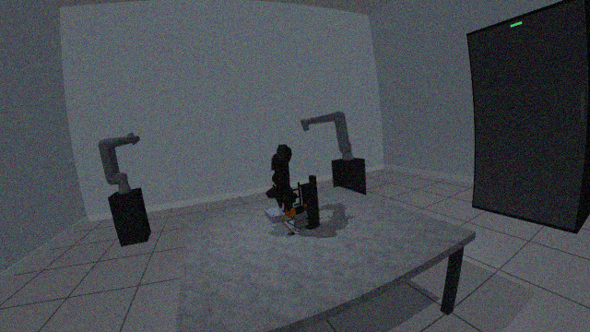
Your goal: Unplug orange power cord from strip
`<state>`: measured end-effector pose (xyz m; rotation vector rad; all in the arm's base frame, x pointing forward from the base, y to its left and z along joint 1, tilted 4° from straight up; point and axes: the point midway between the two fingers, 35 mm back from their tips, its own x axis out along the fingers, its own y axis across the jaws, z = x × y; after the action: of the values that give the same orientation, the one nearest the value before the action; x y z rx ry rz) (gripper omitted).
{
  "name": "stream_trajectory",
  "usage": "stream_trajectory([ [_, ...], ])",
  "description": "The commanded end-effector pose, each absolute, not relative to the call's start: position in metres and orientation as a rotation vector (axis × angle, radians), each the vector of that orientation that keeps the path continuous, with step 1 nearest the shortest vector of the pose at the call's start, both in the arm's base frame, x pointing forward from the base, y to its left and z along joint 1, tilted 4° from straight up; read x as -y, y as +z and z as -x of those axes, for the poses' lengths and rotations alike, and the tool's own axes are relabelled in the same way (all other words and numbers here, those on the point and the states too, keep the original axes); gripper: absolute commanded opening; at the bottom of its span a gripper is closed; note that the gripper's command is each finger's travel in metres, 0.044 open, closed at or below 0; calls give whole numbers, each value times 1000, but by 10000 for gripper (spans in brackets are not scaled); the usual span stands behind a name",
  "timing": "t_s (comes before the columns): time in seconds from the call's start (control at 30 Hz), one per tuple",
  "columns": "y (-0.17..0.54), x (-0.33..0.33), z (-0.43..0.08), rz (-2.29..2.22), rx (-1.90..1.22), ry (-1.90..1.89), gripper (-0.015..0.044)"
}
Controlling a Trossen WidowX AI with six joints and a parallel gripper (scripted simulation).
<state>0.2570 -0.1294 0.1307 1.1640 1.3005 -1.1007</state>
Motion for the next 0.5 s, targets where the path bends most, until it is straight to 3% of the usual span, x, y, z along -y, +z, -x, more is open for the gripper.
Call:
stream_trajectory([
  [0.0, 132, 165, -258, -1164, -1306, -1115, 440],
  [0.47, 133, 168, -258, -1164, -1306, -1115, 440],
])
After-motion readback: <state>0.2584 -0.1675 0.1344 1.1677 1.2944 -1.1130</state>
